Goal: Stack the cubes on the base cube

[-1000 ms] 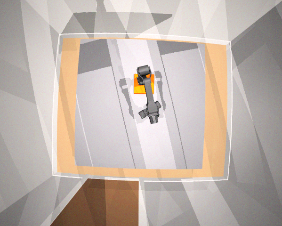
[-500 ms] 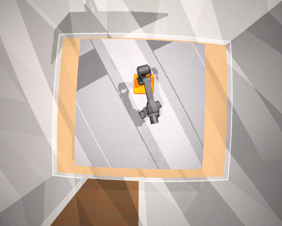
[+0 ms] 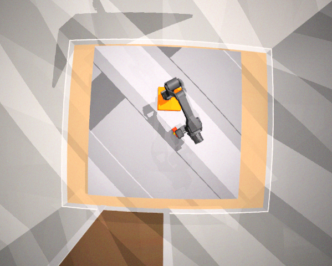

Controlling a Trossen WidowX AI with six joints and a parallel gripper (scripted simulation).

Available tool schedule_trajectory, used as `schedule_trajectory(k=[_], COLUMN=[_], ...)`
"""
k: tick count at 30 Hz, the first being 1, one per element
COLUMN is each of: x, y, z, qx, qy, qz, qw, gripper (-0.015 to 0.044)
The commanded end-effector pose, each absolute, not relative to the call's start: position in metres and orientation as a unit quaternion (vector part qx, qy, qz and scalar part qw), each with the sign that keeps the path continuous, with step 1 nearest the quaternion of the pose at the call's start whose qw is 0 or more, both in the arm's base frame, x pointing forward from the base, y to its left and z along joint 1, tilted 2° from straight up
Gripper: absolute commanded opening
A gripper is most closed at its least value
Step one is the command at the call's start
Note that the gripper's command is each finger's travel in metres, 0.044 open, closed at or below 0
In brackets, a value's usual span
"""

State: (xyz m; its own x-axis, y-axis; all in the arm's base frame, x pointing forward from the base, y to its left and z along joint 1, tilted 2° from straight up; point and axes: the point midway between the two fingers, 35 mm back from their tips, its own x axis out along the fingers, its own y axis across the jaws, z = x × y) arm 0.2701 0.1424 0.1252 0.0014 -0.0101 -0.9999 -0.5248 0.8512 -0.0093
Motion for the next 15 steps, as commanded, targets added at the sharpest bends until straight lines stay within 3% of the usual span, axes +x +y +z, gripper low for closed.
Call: schedule_trajectory(k=[1,15], x=[0.2526,0.2516], y=[0.1916,0.1939], z=[0.1253,0.1254], qx=[-0.195,-0.195], qy=[0.683,0.683], qz=[0.193,0.193], qw=[0.677,0.677], gripper=[0.0400,0.0400])
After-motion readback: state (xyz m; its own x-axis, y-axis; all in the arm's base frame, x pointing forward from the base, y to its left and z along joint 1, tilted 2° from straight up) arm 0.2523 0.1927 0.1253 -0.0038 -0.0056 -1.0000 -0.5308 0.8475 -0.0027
